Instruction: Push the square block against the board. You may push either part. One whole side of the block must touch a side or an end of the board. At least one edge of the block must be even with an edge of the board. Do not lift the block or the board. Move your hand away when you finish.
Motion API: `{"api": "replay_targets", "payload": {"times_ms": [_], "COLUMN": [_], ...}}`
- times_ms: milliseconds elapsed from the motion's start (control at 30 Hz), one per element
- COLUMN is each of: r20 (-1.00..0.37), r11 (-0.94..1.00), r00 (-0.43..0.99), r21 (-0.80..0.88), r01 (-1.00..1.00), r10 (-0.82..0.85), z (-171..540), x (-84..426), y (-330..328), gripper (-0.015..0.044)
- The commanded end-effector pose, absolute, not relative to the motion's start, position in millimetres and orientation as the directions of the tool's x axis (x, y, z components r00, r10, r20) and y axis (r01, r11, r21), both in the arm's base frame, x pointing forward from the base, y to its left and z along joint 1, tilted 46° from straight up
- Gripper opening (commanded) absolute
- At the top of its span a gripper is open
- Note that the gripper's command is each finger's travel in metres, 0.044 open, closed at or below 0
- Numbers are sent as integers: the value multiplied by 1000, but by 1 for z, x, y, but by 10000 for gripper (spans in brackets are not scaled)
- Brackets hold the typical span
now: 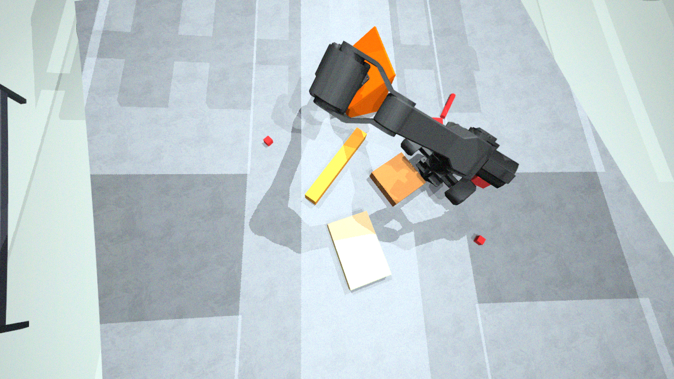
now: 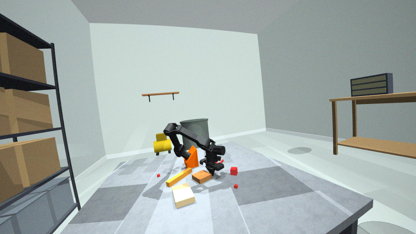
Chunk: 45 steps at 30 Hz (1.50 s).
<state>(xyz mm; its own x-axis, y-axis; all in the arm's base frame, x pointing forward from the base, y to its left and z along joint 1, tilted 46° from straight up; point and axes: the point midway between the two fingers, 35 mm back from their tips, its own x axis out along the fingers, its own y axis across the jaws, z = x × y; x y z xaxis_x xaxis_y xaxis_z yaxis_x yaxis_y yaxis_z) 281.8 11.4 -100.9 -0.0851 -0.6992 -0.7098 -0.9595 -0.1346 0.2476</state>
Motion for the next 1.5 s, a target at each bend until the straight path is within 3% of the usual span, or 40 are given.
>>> {"api": "replay_targets", "payload": {"times_ms": [0, 1467], "r20": [-707, -707], "r11": [-136, -137], "r00": [-81, -81], "r21": [246, 246], "r01": [-960, -960], "r10": [-703, -703], "z": [-95, -74], "x": [285, 294], "y": [5, -16], "gripper": [0, 0]}}
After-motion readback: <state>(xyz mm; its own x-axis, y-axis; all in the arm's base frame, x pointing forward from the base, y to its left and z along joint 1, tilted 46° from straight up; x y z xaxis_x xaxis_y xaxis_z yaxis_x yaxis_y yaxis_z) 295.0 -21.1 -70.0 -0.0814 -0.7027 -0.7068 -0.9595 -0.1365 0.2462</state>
